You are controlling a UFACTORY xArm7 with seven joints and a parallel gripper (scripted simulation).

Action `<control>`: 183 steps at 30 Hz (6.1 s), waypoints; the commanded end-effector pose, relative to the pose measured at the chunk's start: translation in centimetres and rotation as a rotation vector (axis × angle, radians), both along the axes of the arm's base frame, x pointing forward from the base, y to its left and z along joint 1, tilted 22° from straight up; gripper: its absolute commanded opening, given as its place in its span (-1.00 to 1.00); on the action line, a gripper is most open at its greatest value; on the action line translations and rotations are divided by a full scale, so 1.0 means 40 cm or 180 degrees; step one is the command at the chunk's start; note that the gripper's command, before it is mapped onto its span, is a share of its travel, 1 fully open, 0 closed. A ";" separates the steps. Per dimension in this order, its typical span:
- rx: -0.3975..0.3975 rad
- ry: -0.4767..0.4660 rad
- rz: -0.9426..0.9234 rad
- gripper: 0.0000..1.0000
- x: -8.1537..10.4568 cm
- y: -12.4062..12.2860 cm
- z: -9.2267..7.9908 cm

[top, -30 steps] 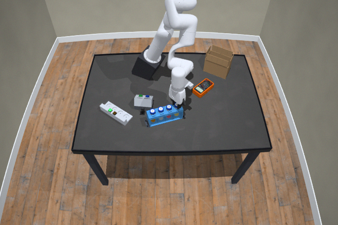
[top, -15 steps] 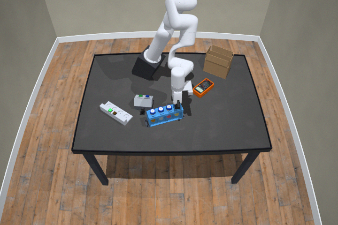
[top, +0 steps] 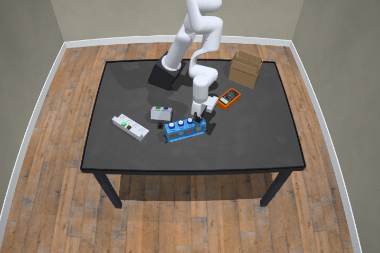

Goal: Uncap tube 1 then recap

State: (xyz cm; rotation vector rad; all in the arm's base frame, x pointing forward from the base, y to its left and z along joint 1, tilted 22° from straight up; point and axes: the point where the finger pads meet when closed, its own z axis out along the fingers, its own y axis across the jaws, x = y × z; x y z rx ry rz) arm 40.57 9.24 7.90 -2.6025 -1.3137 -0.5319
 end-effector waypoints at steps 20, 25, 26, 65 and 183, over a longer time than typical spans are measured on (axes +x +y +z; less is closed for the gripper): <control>-0.0387 -0.0448 0.1388 -0.08 0.003 -0.001 0.005; -0.0635 -0.0769 0.2358 -0.08 0.003 -0.001 0.005; -0.0683 -0.0832 0.2548 -0.08 0.003 -0.001 0.005; -0.1038 -0.1326 0.4009 -1.00 0.003 -0.001 0.004; -0.0334 -0.0381 0.1187 -1.00 0.004 0.000 0.001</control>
